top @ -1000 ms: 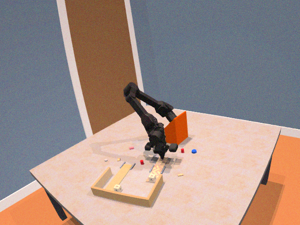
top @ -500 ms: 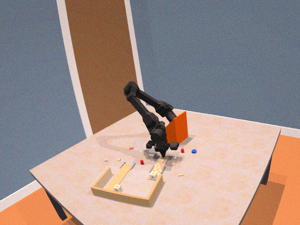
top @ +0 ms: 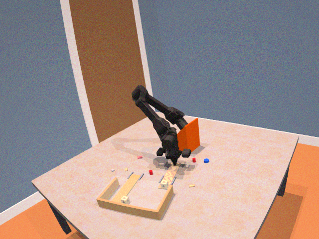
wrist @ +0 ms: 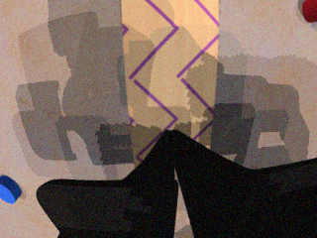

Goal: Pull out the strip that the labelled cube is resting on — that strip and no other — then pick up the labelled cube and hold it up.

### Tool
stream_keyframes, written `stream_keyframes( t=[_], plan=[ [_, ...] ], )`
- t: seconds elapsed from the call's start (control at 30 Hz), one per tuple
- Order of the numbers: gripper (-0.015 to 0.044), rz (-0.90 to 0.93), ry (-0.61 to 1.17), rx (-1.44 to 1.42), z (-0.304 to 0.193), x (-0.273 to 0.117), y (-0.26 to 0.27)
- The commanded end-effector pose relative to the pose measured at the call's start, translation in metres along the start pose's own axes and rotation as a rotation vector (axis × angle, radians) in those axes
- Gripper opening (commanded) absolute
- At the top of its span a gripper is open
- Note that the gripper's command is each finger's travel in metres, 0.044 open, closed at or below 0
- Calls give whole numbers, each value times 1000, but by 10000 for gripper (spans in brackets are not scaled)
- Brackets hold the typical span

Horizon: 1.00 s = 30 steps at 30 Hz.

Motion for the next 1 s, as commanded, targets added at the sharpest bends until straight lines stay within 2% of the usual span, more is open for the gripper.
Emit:
stream_keyframes(
  t=[0.0, 0.97],
  plan=[
    [0, 6, 30, -9, -16, 4, 1],
    [0, 6, 30, -9, -19, 4, 1]
  ],
)
Point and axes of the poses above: the point midway between the two fingers, 35 mm back from their tips, its own x axis out along the fingers, its own y axis across the jaws, z = x × y, the point moved 4 cm from there along -x, back along the fingers
